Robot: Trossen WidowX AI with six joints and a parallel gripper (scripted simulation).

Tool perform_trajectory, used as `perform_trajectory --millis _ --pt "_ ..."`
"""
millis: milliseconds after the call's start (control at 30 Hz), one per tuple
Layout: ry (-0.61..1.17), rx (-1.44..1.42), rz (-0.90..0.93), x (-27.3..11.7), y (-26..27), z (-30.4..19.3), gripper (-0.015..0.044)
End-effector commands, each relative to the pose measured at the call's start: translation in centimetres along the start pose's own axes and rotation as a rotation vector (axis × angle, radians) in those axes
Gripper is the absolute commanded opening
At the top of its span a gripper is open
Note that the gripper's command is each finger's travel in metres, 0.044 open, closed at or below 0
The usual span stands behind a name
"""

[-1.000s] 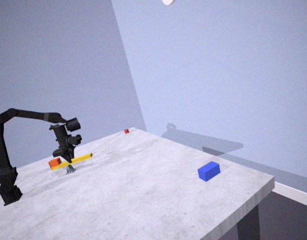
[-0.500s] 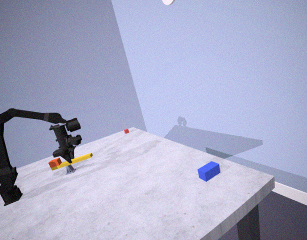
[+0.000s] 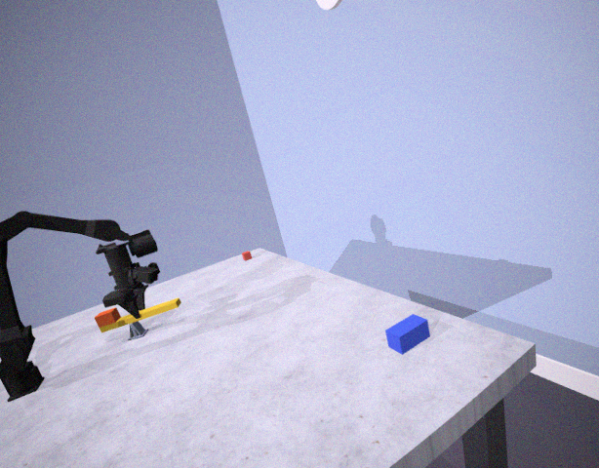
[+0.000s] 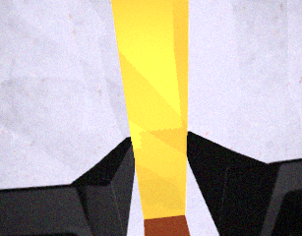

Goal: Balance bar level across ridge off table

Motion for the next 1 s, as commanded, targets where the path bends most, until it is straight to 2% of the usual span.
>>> perform_trajectory --millis 0,967 --pt "0.001 0.001 0.001 0.14 0.01 -0.02 0.0" --pt "0.001 0.001 0.001 0.38 0.0 -0.02 0.0"
Point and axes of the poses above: the point midway between the two fingers, 35 mm back from their tips, its own x axis out along the fingers, its own y axis across the jaws, z = x × y, the point moved 2 cm from there along -x, back along the fingers, and after that the axes turned 12 degrees about -x, right-handed, at the moved point
